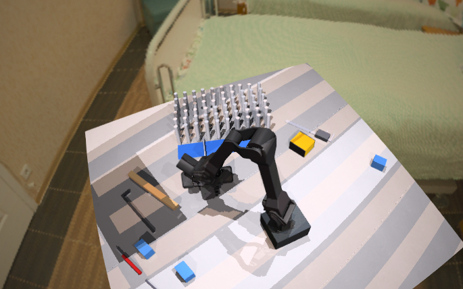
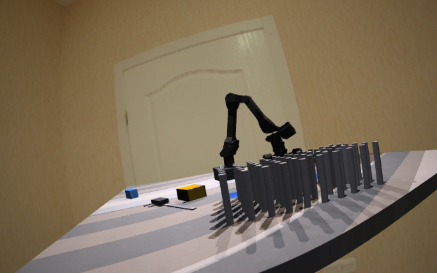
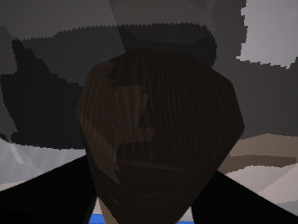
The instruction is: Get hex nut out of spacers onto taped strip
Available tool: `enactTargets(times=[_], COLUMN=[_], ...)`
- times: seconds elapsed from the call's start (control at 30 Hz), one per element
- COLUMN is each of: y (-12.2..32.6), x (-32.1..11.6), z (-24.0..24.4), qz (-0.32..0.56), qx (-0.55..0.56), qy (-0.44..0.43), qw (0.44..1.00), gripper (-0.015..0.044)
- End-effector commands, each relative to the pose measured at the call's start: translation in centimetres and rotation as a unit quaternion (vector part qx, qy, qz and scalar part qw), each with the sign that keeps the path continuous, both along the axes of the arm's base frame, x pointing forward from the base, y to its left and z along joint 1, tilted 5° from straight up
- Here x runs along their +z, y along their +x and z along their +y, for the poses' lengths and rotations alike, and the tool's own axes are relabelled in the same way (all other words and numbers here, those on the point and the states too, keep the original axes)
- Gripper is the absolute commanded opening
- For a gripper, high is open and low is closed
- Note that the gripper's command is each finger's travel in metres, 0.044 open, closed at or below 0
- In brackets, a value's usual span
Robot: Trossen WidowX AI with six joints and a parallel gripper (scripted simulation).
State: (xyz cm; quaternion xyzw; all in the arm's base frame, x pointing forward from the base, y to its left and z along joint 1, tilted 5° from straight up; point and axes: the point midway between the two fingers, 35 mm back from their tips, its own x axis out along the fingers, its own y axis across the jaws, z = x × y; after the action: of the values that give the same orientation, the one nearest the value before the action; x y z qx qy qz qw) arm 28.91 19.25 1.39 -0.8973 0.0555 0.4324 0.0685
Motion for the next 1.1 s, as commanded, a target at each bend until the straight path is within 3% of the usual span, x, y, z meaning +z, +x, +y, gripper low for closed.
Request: enactTargets(times=[0.0, 1.07], y=[-0.5, -1.7], x=[0.0, 0.9], z=[-0.1, 0.1], qz=[0.0, 0.0], qx=[-0.002, -0.003], qy=[0.0, 0.0], qw=[1.0, 1.0], gripper=[0.0, 0.0])
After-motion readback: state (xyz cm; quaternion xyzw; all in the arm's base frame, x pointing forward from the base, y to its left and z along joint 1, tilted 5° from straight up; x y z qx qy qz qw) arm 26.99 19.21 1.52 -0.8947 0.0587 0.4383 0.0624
